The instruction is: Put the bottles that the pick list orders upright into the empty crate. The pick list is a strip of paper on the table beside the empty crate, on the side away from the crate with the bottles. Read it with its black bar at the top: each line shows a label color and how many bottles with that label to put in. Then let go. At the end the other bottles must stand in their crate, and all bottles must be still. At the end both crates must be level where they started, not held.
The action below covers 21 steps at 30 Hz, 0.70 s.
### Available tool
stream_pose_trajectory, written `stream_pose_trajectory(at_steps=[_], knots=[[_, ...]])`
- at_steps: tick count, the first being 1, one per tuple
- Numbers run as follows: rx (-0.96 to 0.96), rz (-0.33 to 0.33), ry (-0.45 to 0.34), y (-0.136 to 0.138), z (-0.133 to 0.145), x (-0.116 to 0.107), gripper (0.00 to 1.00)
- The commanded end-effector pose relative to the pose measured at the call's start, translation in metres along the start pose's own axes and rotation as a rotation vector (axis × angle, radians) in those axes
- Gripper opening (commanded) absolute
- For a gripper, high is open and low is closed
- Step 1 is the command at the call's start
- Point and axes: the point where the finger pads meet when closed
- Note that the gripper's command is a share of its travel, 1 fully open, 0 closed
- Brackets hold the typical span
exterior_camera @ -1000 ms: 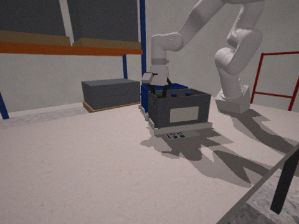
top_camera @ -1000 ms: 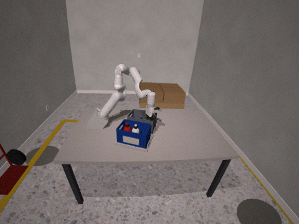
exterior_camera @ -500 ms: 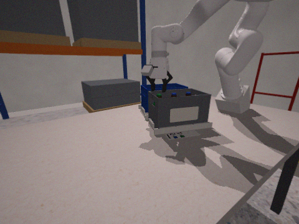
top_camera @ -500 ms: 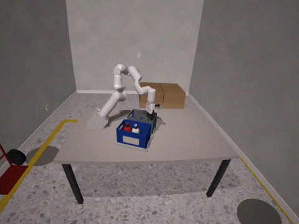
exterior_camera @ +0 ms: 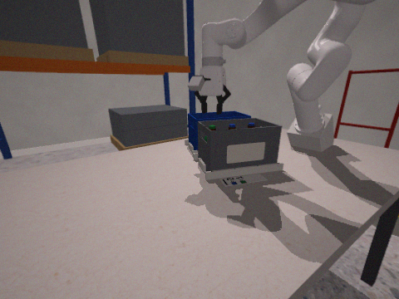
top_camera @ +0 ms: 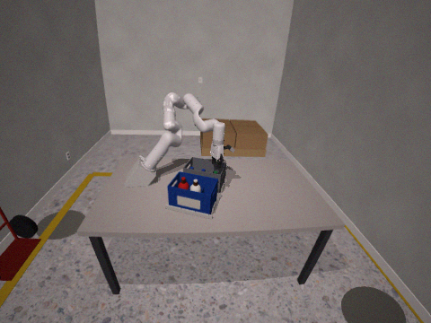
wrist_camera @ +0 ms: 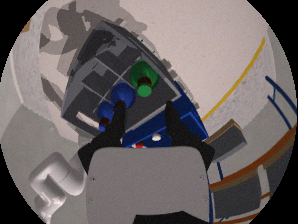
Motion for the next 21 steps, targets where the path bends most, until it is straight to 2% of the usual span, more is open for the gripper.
stream_pose_trajectory(at_steps=[1, 9, 21], knots=[[-0.001, 0.002, 0.002, 0.0, -0.001, -0.012, 0.65], [-0.001, 0.002, 0.002, 0.0, -0.001, -0.012, 0.65], [-0.001, 0.001, 0.002, -0.057, 0.012, -0.028, 0.65]])
Point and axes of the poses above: the point where the finger pads meet when closed, its own x axis out along the fingers, its own y axis across the jaws, z = x × y, and after that the axes turned 14 degrees about x, right-handed
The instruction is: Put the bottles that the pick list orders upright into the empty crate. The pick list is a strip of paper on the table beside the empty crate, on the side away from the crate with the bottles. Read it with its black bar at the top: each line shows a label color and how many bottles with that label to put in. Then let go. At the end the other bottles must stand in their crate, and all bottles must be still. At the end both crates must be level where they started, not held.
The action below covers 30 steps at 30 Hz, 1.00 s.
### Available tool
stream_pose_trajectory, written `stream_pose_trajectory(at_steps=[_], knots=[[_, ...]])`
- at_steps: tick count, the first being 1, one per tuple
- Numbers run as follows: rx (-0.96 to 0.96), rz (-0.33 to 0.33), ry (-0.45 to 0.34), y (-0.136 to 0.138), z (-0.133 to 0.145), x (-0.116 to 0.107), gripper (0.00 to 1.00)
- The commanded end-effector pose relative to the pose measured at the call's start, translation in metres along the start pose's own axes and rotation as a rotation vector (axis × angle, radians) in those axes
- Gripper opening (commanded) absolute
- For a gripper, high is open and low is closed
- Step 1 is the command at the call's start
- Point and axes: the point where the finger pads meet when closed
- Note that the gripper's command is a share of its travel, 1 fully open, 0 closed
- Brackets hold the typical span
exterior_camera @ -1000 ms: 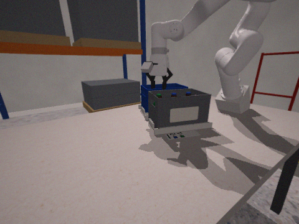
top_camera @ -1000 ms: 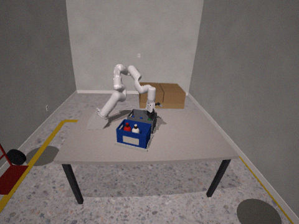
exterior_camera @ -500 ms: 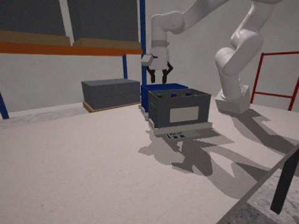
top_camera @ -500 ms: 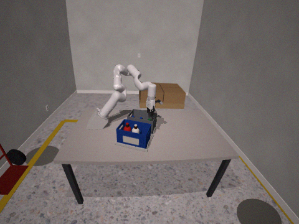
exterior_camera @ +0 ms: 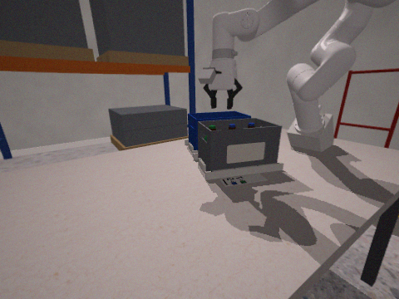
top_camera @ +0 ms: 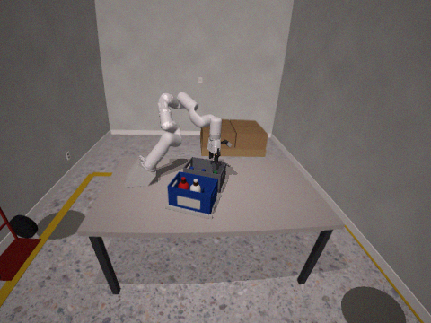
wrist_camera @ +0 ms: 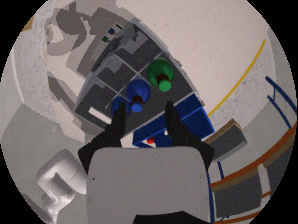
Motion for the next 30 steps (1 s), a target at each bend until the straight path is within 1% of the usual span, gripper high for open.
stream_pose_trajectory(at_steps=[1, 3, 18, 20, 30], knots=[[0.0, 0.005, 0.002, -0.021, 0.003, -0.008, 0.65], [0.0, 0.005, 0.002, -0.021, 0.003, -0.008, 0.65], [0.0, 0.004, 0.002, -0.092, 0.017, -0.027, 0.65], [0.0, 0.004, 0.002, -0.092, 0.017, -0.027, 0.65], [0.0, 0.003, 0.003, -0.139, 0.027, -0.041, 0.65]])
Point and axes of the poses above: the point where the finger pads meet when closed, its own x axis out along the fingers, its own y axis across the jaws, z = x × y, and after that the axes turned 14 degrees about x, right-handed
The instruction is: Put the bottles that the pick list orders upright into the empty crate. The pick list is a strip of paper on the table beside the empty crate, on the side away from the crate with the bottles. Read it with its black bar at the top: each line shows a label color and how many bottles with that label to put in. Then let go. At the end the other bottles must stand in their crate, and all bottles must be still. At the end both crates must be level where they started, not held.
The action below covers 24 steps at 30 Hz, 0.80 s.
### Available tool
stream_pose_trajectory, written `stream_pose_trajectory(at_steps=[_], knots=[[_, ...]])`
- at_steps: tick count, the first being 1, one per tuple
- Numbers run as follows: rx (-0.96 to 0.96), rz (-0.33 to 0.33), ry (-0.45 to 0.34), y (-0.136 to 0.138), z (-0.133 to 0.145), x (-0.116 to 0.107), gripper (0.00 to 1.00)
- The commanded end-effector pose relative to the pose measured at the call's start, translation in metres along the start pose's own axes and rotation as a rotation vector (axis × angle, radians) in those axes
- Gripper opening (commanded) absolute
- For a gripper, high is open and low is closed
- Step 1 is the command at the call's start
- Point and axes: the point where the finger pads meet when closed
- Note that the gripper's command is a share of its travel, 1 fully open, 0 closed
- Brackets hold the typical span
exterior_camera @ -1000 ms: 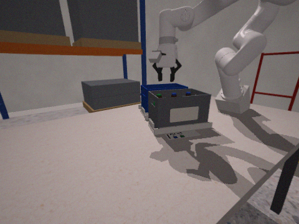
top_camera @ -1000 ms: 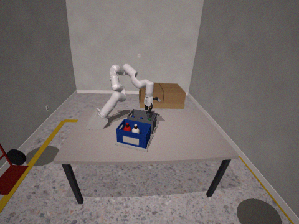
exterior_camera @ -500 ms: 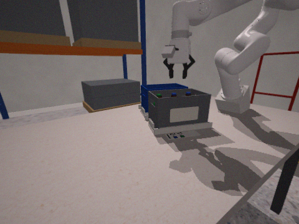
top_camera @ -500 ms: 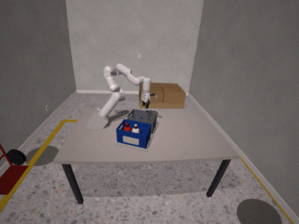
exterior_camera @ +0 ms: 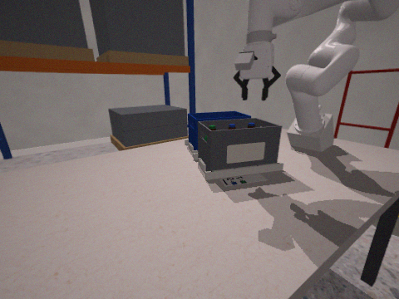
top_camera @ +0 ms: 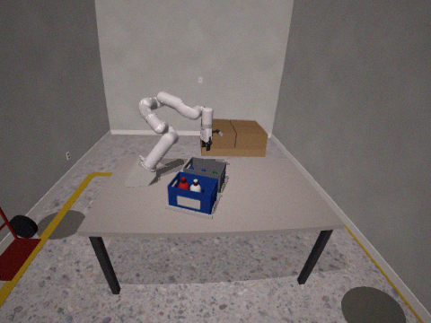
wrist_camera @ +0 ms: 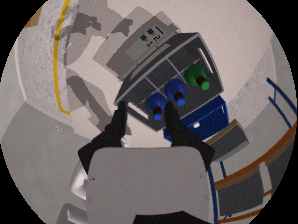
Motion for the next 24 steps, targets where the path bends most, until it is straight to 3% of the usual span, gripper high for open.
stream_pose_trajectory(at_steps=[1, 24], knots=[[0.001, 0.016, -0.003, -0.023, 0.003, -0.007, 0.65], [0.003, 0.014, -0.005, -0.113, 0.021, -0.03, 0.65]])
Point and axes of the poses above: the point where the finger pads meet when closed, its own x axis out along the fingers, its own y axis across the jaws, z = x × y, and after that the axes turned 14 degrees about x, right-handed
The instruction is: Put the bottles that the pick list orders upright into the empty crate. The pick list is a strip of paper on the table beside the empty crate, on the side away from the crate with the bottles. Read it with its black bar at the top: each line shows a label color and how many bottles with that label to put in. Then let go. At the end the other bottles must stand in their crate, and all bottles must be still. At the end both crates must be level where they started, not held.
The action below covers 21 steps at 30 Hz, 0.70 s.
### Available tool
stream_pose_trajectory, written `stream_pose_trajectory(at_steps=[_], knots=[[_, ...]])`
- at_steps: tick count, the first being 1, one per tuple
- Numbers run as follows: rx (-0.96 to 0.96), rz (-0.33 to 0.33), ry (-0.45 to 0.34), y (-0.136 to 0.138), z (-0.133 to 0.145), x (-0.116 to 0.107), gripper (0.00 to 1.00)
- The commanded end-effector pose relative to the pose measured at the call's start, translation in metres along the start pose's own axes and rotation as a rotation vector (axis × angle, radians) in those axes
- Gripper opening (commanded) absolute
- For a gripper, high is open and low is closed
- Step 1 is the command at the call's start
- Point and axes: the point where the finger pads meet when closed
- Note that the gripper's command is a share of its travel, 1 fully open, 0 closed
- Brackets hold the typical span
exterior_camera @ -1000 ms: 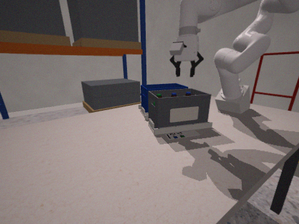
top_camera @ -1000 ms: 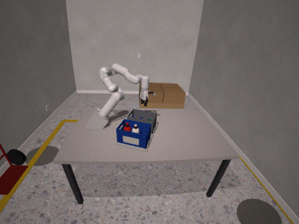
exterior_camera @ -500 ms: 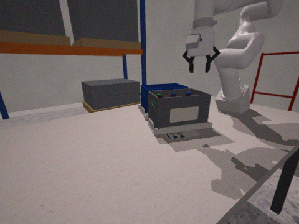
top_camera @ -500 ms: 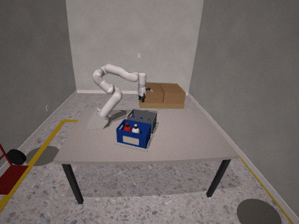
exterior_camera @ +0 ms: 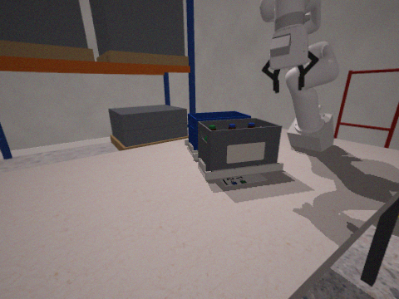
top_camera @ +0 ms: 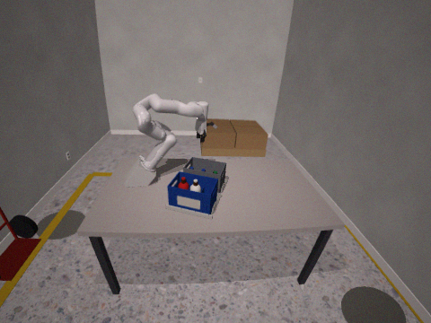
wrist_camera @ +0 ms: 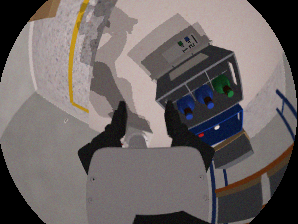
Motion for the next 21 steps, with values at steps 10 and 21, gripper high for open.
stream_pose_trajectory(at_steps=[10, 21], knots=[[0.015, 0.124, 0.008, -0.061, 0.011, -0.008, 0.65], [0.016, 0.131, 0.01, -0.105, 0.019, -0.015, 0.65]])
Point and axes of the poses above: the point where the finger pads meet when closed, its own x axis out along the fingers, its own y axis across the jaws, z = x × y, and after that the axes turned 14 degrees about x, right-handed
